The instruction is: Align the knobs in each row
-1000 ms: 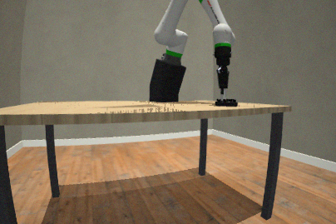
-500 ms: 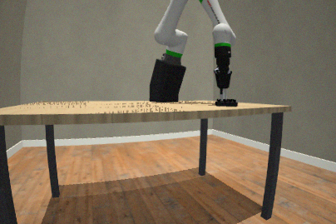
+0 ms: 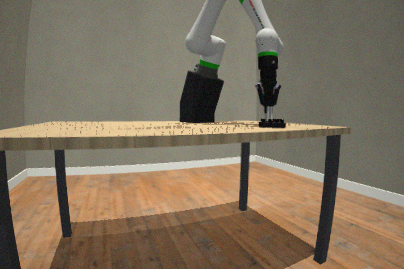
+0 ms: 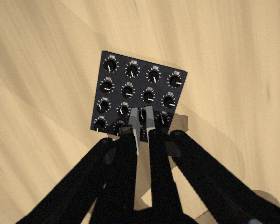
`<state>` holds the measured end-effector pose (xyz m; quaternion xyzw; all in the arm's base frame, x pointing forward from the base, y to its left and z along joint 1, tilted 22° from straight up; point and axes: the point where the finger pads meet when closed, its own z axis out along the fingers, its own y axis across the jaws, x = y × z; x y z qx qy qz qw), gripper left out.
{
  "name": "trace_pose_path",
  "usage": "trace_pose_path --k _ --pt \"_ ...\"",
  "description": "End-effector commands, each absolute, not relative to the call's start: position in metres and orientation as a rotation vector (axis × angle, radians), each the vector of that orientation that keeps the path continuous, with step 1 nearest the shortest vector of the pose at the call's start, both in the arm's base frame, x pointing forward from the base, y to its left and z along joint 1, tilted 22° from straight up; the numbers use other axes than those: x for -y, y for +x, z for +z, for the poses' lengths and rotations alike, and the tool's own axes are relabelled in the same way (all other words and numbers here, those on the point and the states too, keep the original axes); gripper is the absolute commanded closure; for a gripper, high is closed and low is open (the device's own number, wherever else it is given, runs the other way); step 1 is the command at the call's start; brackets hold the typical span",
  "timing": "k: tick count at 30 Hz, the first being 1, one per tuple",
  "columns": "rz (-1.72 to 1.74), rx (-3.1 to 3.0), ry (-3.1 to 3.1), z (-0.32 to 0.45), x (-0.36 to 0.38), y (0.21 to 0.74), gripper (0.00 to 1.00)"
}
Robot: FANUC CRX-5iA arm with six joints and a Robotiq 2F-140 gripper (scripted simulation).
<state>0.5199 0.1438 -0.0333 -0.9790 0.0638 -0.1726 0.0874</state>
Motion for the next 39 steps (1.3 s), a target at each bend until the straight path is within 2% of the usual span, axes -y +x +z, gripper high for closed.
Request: trace_pose_path --k 1,27,28,39 --pt "-0.522 -0.237 -2.914 -0.0332 -0.1437 0.5199 0.95" --pt "-0.511 -0.334 -2.894 -0.0332 -0.1437 0.5199 0.95" --pt "-0.511 -0.334 -2.894 -0.0332 -0.1437 0.5199 0.88" --pt "-0.511 -0.334 -2.894 -0.0332 -0.1437 0.5199 0.88"
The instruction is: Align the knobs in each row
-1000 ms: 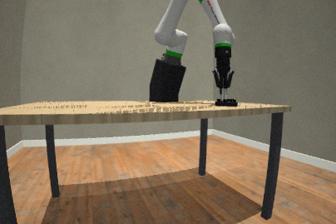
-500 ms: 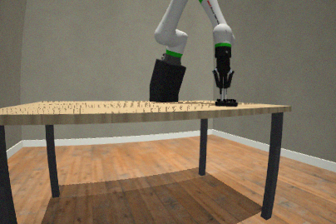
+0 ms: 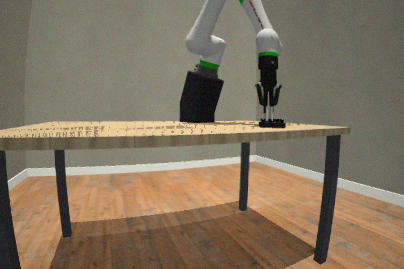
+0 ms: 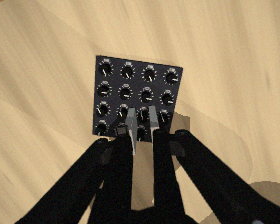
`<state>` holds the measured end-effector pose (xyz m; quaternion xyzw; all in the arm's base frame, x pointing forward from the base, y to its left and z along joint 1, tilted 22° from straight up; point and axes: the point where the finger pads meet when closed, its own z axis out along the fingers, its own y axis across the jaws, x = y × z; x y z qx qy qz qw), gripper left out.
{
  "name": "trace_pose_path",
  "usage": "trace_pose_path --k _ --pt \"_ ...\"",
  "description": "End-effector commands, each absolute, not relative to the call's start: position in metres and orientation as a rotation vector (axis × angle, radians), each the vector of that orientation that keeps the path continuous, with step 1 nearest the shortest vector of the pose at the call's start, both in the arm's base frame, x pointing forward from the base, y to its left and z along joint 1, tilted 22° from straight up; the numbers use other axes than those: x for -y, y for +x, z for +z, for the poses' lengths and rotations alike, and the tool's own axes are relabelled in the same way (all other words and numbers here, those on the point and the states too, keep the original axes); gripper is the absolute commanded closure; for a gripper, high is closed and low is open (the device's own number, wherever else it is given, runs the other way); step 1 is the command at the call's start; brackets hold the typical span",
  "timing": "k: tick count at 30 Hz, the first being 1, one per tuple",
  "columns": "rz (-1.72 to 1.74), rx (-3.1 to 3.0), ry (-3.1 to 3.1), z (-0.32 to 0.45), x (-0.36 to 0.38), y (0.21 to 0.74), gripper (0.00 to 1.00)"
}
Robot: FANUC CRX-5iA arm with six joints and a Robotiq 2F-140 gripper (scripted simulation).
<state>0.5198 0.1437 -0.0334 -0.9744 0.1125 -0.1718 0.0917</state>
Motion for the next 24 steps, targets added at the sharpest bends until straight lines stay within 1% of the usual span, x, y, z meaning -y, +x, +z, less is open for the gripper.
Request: trace_pose_path --k 1,14,24 --pt "-0.511 -0.334 -2.894 -0.033 -0.144 0.520 0.88" --pt "-0.511 -0.334 -2.894 -0.032 -0.144 0.519 0.88" --pt "-0.511 -0.334 -2.894 -0.010 -0.140 0.511 0.88"
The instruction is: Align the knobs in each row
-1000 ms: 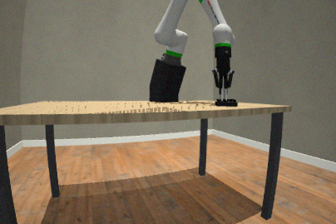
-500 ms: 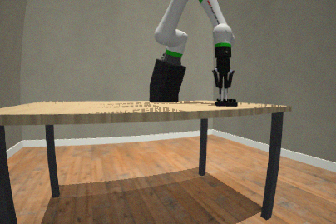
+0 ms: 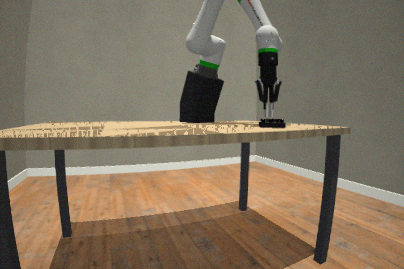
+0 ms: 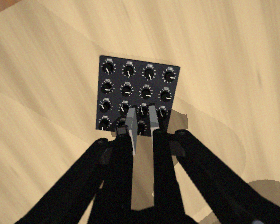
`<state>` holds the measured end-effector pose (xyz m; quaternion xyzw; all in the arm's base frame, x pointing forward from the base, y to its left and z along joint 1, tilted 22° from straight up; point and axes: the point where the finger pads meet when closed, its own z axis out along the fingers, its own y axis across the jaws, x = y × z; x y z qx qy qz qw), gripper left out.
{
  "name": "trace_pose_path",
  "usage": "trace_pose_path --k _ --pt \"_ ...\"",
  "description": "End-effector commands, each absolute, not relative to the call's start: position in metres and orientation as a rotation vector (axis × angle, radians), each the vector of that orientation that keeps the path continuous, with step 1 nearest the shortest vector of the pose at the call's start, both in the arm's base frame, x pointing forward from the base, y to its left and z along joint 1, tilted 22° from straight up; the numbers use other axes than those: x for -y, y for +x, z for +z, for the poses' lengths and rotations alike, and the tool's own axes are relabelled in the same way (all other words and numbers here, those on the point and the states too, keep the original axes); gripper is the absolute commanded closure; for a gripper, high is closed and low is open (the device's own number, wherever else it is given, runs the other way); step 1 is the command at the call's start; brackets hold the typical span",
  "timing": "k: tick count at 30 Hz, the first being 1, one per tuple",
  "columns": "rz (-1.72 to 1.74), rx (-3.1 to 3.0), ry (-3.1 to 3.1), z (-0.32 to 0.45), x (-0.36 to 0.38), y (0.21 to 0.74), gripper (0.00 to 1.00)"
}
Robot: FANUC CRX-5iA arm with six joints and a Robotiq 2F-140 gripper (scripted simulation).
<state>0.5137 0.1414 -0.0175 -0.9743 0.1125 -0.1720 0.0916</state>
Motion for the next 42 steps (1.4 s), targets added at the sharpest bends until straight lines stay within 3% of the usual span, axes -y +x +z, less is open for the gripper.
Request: trace_pose_path --k 1,26,42 --pt "-0.511 -0.334 -2.894 -0.008 -0.140 0.510 0.88" --pt "-0.514 -0.307 -2.900 0.002 -0.137 0.507 0.88" --pt "-0.582 0.462 -2.968 0.014 -0.112 0.521 0.88"
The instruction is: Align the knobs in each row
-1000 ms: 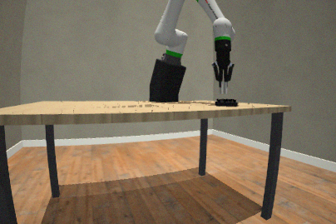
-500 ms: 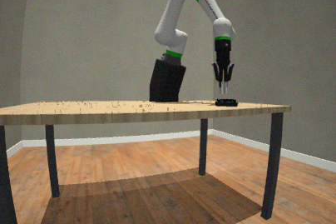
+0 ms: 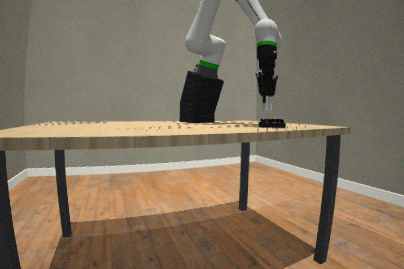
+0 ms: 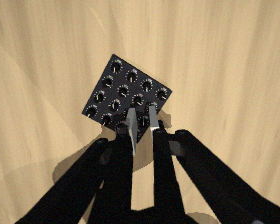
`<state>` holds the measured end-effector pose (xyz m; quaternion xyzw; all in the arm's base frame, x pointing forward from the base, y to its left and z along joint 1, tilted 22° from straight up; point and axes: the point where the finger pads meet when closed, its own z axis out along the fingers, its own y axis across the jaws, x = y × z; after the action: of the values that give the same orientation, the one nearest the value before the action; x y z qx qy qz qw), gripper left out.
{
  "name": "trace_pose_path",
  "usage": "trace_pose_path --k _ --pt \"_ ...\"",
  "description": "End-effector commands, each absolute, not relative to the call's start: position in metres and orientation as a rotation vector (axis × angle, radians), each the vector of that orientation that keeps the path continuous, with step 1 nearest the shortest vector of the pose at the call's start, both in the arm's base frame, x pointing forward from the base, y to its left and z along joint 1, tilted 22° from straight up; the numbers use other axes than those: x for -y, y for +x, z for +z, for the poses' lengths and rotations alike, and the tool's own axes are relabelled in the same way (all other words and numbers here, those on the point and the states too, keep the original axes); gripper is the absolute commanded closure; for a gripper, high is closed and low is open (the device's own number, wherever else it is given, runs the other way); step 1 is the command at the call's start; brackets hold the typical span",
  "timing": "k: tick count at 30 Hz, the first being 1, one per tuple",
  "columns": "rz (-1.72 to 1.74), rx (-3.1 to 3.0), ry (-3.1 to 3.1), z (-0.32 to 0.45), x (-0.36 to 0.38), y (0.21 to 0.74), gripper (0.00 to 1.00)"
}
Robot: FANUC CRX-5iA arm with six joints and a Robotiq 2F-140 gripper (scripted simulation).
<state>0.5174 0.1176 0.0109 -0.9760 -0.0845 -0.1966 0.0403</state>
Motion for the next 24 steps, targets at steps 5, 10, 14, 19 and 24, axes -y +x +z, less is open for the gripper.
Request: trace_pose_path --k 5,10,14,19,24 --pt "-0.594 0.672 -2.953 0.017 -0.105 0.524 0.88" --pt "-0.604 0.890 -2.921 0.020 -0.098 0.527 0.88" --pt "-0.609 1.020 -2.895 0.022 -0.094 0.529 0.88" --pt "-0.615 1.213 -2.845 0.025 -0.088 0.532 0.88" --pt "-0.615 1.228 -2.840 0.026 -0.087 0.532 0.88"
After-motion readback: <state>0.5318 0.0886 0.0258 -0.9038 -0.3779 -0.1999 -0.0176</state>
